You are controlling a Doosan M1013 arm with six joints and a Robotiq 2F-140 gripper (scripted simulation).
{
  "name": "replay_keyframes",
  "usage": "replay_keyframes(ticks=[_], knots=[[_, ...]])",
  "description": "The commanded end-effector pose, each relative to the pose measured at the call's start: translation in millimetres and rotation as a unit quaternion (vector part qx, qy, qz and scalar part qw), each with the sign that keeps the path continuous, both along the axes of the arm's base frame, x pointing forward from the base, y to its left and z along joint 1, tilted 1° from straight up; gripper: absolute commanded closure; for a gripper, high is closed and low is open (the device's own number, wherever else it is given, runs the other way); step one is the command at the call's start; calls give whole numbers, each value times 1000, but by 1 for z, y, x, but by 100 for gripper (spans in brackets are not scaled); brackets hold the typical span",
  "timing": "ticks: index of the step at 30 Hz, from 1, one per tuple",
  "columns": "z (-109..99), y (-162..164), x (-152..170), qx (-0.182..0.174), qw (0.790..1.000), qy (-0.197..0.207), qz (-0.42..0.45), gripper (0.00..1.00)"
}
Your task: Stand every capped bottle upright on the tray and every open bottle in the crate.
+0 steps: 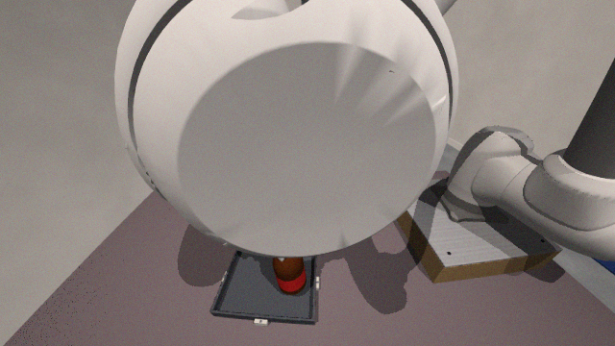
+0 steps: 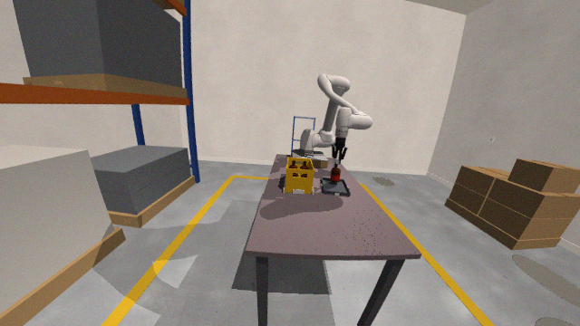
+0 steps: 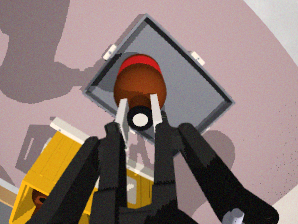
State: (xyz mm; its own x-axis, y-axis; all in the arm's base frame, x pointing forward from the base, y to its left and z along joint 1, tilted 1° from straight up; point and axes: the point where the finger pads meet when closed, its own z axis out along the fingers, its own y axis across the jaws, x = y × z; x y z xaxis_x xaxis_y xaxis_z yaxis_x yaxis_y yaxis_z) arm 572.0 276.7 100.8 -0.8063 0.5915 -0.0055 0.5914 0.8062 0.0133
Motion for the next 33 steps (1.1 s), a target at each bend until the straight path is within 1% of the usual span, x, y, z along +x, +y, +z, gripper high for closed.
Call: replay_keyframes(ticks=[1,33], knots=[[-1,0,0,0,1000,0,0,100],[-12,0,0,0,1000,0,0,100]])
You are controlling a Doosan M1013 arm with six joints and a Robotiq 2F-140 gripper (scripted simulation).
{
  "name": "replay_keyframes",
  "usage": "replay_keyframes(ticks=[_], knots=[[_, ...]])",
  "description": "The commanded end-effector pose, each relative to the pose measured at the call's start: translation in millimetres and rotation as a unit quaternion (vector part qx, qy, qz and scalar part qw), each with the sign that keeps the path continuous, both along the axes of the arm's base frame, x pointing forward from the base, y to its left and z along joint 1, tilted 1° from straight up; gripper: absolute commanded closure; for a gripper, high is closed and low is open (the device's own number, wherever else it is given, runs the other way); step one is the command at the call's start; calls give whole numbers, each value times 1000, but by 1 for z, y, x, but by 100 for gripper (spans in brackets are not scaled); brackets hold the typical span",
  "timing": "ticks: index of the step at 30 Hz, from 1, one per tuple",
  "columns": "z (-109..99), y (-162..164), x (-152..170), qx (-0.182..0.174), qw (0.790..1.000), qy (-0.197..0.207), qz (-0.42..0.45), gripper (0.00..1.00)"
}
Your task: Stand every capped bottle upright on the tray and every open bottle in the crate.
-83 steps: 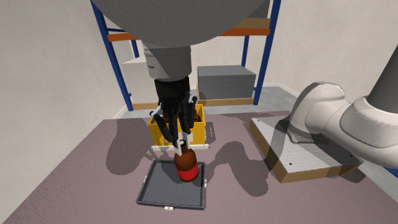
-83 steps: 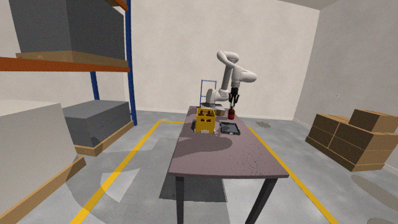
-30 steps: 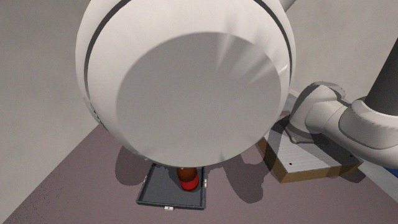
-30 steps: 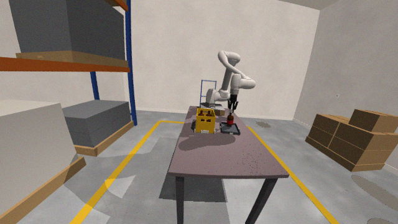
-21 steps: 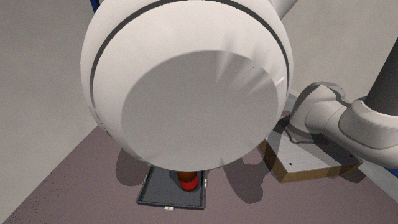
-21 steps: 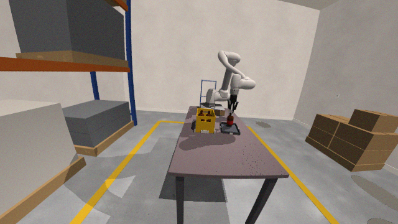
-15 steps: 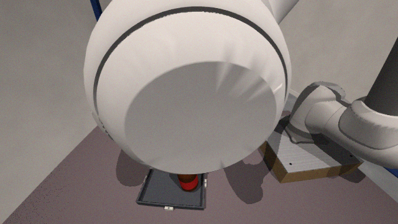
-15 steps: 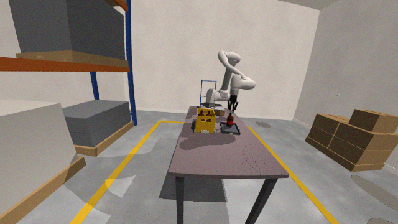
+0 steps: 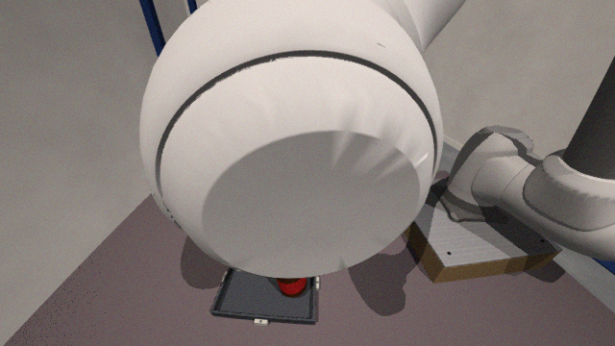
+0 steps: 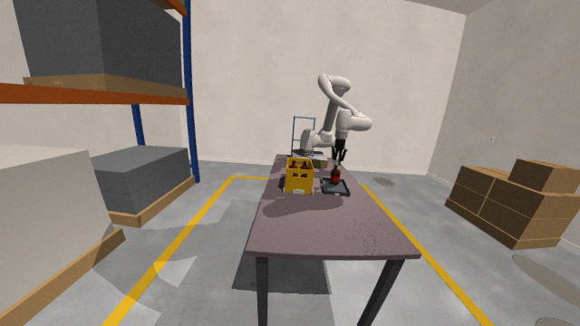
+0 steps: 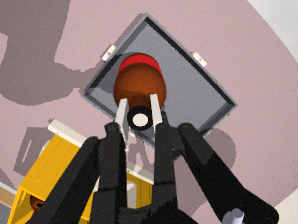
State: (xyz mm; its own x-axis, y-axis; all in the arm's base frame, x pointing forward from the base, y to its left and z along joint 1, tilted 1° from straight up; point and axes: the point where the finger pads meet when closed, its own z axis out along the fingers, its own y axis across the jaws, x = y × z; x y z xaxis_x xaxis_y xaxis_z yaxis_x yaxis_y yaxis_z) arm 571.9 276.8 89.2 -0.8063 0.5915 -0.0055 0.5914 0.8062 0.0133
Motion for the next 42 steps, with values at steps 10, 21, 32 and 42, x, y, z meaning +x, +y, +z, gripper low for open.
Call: replay_keyframes(ticks=[10,21,32,42], knots=[[-4,0,0,0,1000,0,0,100],[-6,0,0,0,1000,0,0,0],[-6,0,0,0,1000,0,0,0],[-6,0,0,0,1000,0,0,0]])
